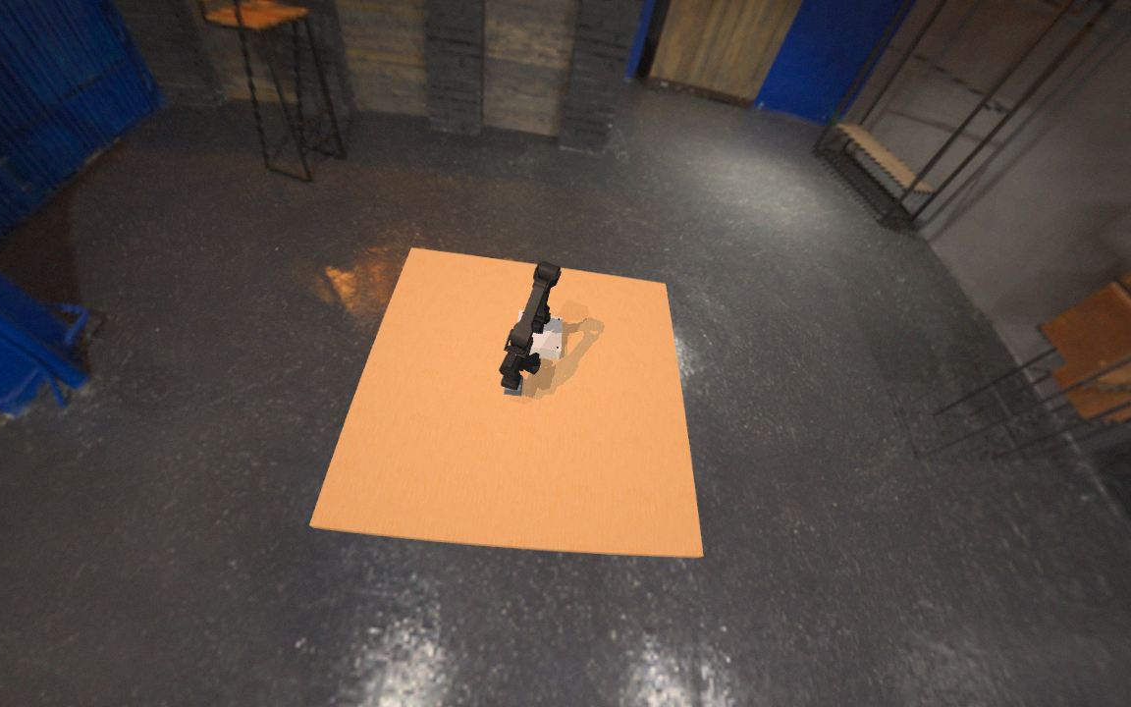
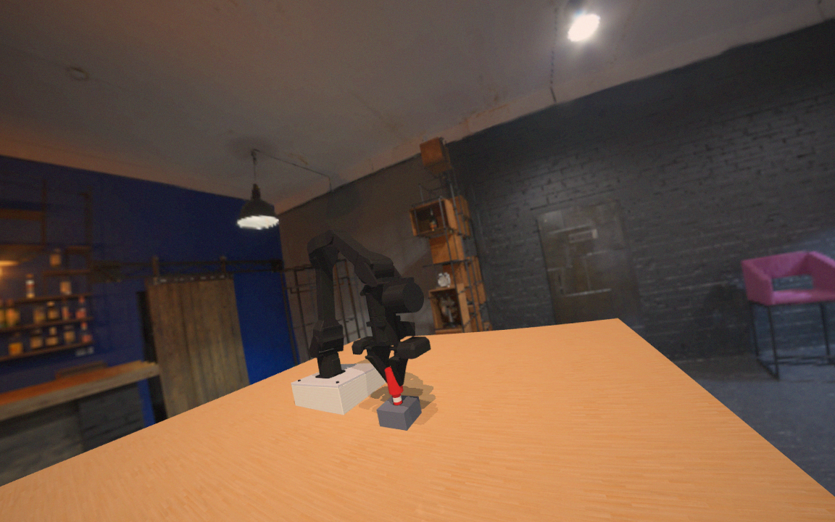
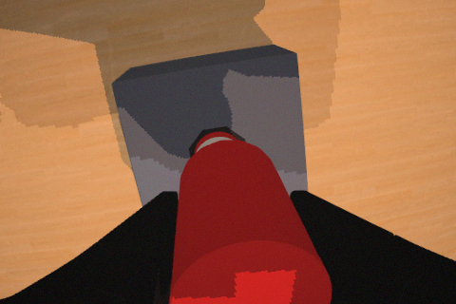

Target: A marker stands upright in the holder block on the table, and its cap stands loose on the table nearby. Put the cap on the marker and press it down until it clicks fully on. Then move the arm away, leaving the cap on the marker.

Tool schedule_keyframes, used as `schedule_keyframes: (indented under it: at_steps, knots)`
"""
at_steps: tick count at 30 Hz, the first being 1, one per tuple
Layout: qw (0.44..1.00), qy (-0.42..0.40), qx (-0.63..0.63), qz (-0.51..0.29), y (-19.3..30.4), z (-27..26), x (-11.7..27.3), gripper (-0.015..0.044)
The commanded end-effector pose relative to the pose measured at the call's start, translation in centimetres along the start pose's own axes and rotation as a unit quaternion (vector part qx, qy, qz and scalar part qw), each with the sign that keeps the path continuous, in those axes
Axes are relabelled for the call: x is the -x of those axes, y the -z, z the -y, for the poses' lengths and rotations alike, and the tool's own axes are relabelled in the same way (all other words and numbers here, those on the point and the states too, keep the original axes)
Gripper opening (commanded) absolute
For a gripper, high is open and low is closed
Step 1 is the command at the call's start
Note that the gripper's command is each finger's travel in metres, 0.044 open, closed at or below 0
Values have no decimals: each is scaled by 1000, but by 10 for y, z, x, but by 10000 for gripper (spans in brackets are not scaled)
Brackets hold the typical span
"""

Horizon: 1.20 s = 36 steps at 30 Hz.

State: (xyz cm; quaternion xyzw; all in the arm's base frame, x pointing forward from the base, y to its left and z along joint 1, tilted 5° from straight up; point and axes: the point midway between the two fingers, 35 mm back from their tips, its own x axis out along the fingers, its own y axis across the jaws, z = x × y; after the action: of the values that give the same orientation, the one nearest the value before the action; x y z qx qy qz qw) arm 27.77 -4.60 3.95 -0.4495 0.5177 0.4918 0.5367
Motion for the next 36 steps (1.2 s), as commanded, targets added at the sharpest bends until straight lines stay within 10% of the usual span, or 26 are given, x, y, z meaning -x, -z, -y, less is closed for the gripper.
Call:
schedule_keyframes:
  at_steps: [1, 7, 24, 36]
  knots:
    - [1000, -2, -2, 0, 0, -1, -2, 0]
    - [1000, -2, -2, 0, 0, -1, -2, 0]
    - [1000, 0, 0, 0, 0, 0, 0, 440]
    - [1000, 0, 0, 0, 0, 0, 75, 440]
